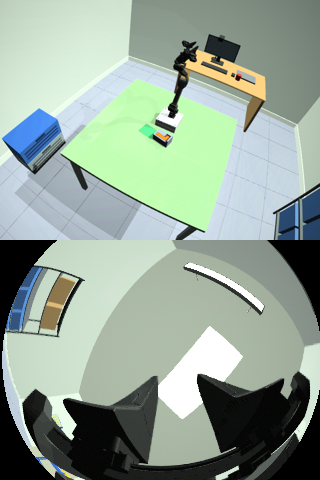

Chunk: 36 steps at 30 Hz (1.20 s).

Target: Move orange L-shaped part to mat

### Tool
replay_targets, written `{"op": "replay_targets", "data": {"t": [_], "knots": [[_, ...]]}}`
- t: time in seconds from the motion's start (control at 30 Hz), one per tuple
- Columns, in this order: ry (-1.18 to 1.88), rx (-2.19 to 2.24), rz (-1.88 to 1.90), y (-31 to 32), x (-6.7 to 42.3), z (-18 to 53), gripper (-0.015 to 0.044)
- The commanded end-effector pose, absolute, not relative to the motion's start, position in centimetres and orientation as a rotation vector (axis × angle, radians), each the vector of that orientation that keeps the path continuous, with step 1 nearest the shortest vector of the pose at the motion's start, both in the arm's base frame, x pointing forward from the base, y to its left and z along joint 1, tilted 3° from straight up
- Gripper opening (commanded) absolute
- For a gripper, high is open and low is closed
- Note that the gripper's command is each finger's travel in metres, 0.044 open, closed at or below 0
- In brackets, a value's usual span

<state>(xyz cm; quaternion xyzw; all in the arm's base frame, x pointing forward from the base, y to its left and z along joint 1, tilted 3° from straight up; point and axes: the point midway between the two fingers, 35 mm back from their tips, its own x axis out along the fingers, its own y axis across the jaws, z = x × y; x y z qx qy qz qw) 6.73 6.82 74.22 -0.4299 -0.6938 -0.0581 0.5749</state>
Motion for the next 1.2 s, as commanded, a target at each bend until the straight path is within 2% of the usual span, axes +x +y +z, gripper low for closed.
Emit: {"op": "replay_targets", "data": {"t": [0.0, 0.4, 0.67, 0.93, 1.17], "knots": [[-1.396, -0.811, 0.002, 5.4, 14.2, 73.2, 0.018], [-0.758, -0.411, 0.268, 6.3, 32.0, 63.1, 0.018], [-0.275, -0.173, 0.351, 7.8, 40.2, 51.5, 0.018], [0.247, 0.039, 0.345, 9.5, 43.5, 37.6, 0.018], [0.735, 0.169, 0.242, 10.5, 41.6, 24.9, 0.018]]}}
